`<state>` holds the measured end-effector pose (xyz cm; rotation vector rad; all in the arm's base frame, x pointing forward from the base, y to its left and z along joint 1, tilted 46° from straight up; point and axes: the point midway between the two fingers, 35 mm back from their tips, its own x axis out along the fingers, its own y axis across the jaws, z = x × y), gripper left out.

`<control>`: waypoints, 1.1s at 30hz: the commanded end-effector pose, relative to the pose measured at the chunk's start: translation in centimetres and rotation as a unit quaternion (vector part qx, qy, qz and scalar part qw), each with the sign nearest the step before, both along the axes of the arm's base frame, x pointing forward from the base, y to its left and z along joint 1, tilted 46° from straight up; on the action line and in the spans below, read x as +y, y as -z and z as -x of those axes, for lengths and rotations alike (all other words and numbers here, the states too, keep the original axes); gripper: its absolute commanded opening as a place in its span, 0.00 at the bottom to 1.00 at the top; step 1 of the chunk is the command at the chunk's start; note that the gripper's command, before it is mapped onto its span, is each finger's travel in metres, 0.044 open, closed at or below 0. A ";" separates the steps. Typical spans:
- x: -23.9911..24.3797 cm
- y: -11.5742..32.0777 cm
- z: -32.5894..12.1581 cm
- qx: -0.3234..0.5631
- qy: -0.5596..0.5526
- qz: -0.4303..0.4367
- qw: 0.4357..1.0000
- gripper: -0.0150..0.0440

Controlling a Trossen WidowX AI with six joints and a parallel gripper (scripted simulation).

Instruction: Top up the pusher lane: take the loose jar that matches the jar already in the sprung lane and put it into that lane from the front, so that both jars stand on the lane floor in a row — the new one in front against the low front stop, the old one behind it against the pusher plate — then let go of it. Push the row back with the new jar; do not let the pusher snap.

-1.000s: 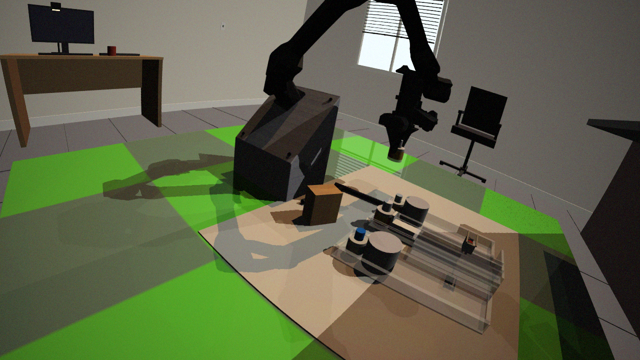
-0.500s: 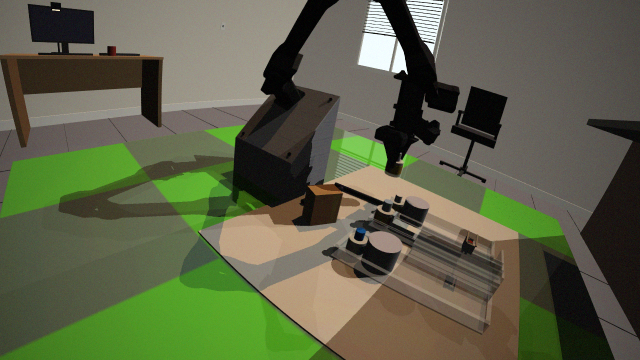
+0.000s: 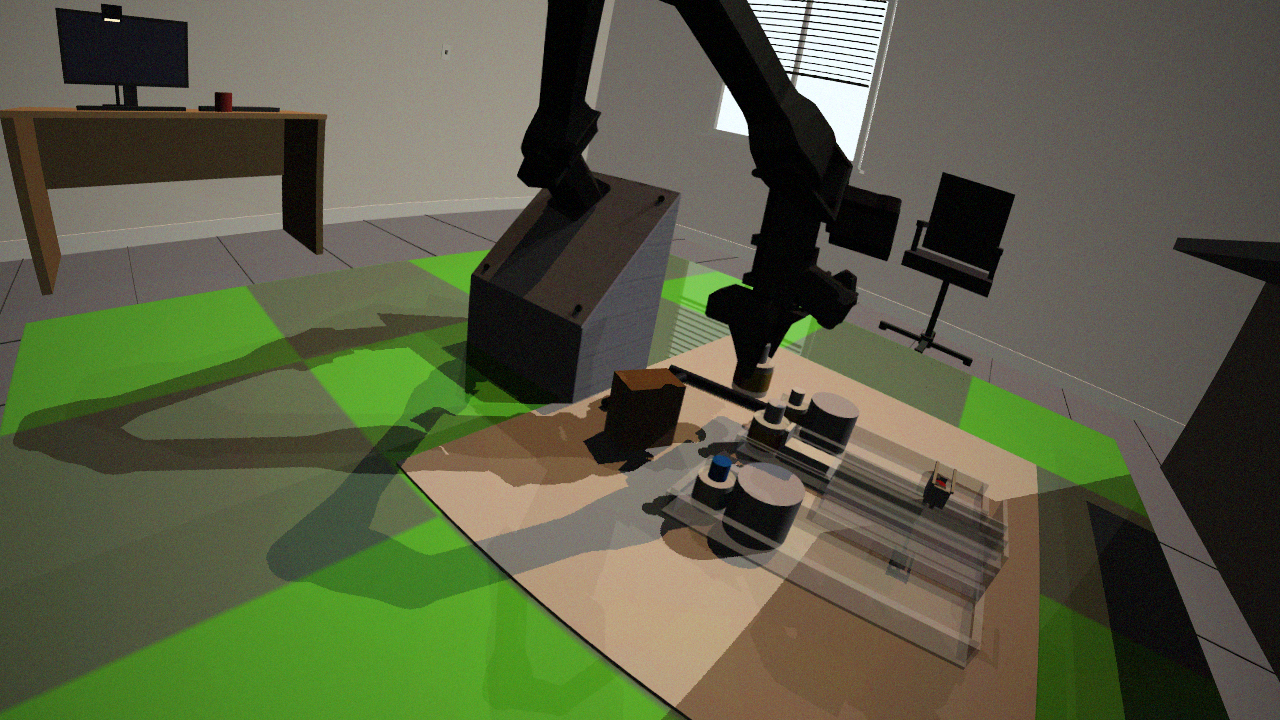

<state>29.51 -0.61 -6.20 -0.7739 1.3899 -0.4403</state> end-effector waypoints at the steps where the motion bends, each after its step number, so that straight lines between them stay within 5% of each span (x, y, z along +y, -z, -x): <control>1: -1.5 -0.7 0.2 0.005 -0.003 0.009 1.000 0.25; 33: -3.2 1.0 -0.7 0.005 -0.003 0.010 1.000 0.25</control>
